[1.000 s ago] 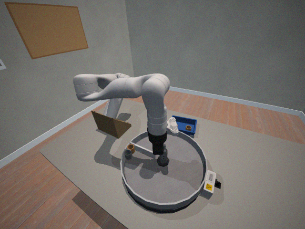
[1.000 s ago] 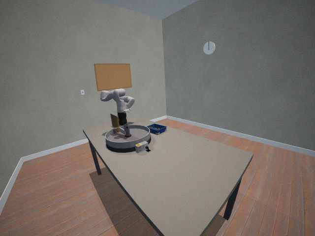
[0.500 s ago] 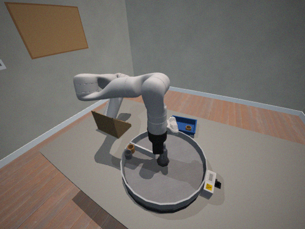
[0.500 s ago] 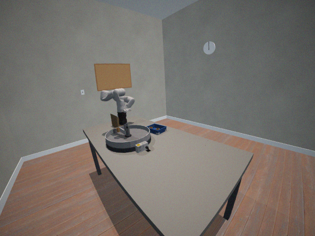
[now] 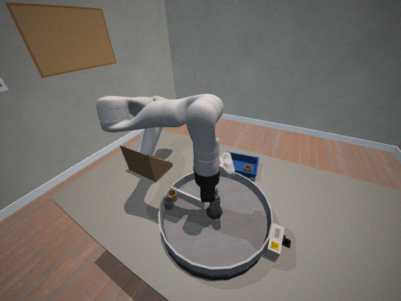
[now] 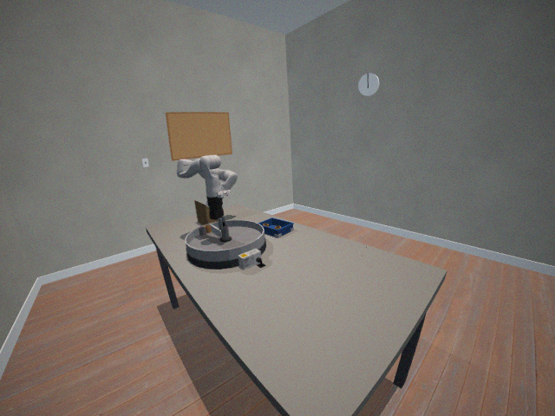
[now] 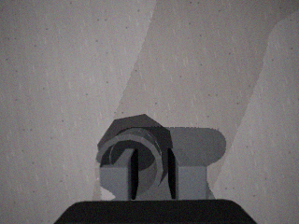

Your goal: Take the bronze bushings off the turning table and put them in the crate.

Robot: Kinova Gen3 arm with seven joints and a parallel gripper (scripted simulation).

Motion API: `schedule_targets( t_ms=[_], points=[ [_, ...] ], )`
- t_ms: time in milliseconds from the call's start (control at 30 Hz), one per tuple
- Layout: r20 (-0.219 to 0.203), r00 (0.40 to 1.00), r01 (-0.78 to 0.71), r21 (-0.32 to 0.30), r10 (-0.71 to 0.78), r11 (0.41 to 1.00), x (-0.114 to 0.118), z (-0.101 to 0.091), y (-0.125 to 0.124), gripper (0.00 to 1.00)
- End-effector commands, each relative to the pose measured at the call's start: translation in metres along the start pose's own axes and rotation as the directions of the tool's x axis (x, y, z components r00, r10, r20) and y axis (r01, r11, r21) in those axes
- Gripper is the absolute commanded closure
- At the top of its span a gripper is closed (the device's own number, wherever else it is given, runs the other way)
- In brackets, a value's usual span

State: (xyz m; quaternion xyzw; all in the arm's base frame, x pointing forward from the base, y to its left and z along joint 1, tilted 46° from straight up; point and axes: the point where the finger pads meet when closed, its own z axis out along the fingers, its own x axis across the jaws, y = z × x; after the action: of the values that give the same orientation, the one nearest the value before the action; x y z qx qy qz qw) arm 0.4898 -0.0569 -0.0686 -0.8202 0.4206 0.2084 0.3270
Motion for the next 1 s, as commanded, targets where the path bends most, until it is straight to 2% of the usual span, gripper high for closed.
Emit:
schedule_targets(
  t_ms=[0,967],
  points=[
    [-0.004,1.000,-0.001,0.002,0.001,1.000,0.0009,-0.0046,-0.0004,0.53],
    [-0.004,1.000,-0.001,0.002,0.001,1.000,0.0009,-0.0112,-0.0004,0.53]
  ],
)
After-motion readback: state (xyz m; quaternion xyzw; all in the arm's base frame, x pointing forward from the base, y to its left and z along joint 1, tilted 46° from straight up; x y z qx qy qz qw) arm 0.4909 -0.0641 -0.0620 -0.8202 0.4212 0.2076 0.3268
